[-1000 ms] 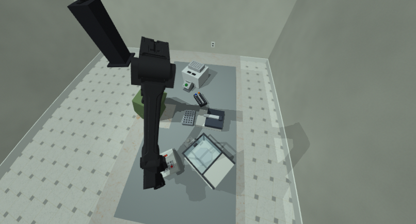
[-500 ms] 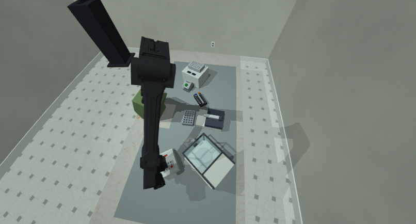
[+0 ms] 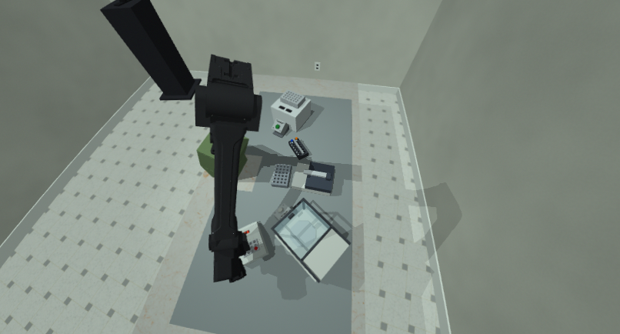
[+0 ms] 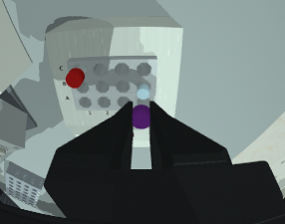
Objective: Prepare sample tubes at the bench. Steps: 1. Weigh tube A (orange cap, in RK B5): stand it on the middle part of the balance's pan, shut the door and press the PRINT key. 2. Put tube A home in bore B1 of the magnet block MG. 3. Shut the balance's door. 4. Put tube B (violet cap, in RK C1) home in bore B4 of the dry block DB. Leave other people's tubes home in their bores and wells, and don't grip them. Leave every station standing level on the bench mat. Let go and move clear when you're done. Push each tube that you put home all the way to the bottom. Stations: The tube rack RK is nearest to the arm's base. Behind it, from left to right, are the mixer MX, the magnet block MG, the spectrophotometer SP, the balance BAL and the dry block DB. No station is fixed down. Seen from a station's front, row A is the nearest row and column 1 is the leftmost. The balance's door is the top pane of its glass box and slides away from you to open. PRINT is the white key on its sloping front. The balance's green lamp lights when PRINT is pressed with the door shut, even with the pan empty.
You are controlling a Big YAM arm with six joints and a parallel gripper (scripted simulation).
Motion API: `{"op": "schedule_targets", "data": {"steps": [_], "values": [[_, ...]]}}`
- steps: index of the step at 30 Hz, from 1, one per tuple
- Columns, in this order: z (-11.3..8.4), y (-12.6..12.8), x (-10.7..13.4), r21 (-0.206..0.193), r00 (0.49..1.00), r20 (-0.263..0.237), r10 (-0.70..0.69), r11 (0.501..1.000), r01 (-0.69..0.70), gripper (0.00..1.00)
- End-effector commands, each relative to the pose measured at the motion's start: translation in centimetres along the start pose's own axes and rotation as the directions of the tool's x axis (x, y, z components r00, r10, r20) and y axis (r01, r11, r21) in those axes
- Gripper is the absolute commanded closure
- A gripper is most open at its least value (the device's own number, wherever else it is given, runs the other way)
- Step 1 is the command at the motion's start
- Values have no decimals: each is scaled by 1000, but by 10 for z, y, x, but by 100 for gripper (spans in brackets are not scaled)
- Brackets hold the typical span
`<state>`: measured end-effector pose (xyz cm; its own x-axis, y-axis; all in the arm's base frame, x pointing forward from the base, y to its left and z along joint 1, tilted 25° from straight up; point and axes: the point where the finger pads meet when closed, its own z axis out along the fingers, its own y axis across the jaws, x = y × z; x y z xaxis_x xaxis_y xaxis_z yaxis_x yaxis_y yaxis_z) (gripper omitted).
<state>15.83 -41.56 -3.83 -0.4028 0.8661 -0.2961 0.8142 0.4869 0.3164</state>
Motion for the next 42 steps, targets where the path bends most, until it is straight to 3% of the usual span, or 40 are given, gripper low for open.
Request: {"op": "schedule_targets", "data": {"steps": [1, 42], "values": [[11, 4, 8, -3, 1000, -16, -9, 1000, 9, 91], [10, 3, 11, -2, 1000, -16, -10, 1000, 10, 91]]}}
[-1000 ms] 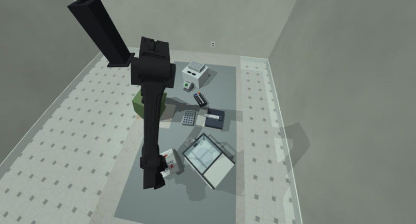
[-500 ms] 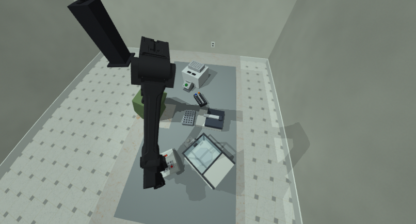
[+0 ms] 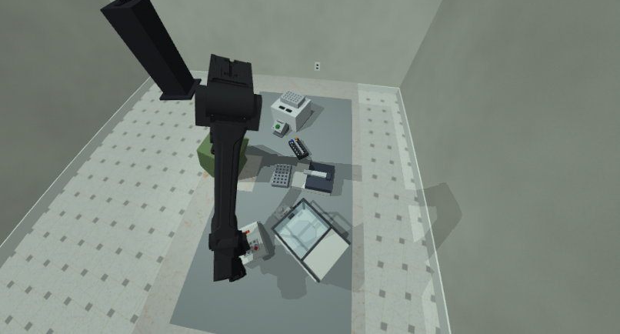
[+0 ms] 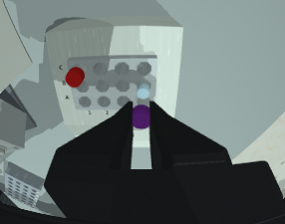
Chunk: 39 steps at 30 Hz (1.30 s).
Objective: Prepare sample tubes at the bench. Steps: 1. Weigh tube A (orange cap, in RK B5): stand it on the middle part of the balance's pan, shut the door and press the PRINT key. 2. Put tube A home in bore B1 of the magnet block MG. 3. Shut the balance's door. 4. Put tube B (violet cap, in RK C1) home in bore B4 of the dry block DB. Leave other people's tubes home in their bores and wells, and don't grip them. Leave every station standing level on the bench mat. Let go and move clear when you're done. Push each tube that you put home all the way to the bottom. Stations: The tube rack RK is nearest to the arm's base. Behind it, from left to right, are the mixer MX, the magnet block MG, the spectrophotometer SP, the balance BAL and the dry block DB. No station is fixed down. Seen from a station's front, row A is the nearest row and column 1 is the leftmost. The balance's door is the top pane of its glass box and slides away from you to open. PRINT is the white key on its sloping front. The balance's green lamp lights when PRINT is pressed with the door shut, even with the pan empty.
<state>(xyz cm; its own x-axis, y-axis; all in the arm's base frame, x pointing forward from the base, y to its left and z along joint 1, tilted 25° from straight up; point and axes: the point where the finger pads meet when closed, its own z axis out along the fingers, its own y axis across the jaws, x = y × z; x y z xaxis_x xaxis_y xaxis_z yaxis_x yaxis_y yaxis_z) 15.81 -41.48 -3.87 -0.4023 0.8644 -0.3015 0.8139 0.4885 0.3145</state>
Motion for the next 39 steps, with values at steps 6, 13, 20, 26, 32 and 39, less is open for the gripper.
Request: {"op": "schedule_targets", "data": {"steps": [6, 13, 20, 26, 32, 39], "values": [[10, 3, 11, -4, 1000, -23, -7, 1000, 7, 91], [10, 2, 12, -3, 1000, -22, -6, 1000, 6, 91], [9, -1, 12, -2, 1000, -20, -1, 1000, 1, 91], [8, -3, 13, -1, 1000, -20, 3, 1000, -3, 91], [8, -4, 13, -1, 1000, -21, 6, 1000, -6, 91], [8, -4, 13, -2, 1000, -25, 7, 1000, -7, 91]]}}
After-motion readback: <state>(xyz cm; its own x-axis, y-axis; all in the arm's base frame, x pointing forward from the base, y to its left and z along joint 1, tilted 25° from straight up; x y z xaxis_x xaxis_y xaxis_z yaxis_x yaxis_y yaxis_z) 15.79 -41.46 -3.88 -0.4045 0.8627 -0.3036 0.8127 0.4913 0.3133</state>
